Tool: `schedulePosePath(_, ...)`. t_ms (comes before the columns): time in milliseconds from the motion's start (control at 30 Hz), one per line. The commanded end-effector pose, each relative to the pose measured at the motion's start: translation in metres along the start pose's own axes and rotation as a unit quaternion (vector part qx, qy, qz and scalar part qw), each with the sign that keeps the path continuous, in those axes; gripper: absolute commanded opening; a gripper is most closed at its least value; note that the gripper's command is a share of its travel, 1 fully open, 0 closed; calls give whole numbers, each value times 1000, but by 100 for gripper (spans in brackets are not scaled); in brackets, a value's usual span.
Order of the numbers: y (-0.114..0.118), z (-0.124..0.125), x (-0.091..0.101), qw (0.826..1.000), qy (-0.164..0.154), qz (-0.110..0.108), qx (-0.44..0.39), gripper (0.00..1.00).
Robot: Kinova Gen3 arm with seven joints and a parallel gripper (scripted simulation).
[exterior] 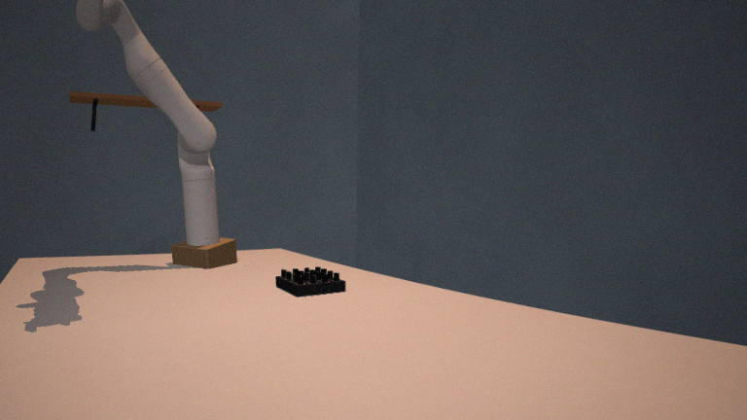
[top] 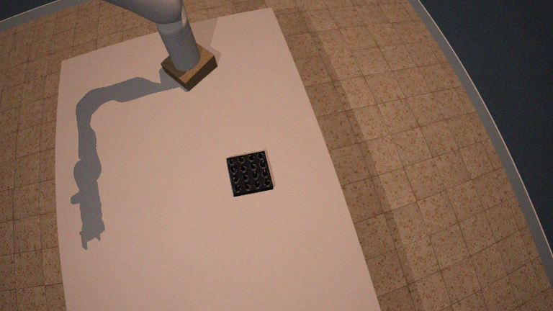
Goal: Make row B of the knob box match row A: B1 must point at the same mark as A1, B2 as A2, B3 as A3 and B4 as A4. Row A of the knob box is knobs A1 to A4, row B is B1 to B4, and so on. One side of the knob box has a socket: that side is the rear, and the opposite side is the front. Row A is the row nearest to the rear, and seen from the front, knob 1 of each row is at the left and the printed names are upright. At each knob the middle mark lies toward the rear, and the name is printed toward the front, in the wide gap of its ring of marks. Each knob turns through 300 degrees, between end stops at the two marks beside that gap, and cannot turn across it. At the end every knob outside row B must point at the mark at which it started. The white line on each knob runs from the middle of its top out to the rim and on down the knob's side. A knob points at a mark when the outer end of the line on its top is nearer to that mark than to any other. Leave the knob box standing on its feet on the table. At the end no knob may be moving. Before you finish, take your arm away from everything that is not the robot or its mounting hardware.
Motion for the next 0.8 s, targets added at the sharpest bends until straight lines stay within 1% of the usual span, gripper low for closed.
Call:
schedulePosePath(0, 1, 2, 1, 1000, -3, -3, 3, 100)
schedulePosePath(367, 1, 2, 1, 1000, -3, -3, 3, 100)
schedulePosePath(400, -35, 1, 1, 1000, -17, 12, 5, 100)
schedulePosePath(767, -33, 4, 1, 1000, -14, 11, 5, 100)
Point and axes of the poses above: the point where the finger pads meet when closed, its own x axis back along the fingers, its own y axis across the jaws, z = x × y, the point moved 7 cm from there along x, back along the fingers
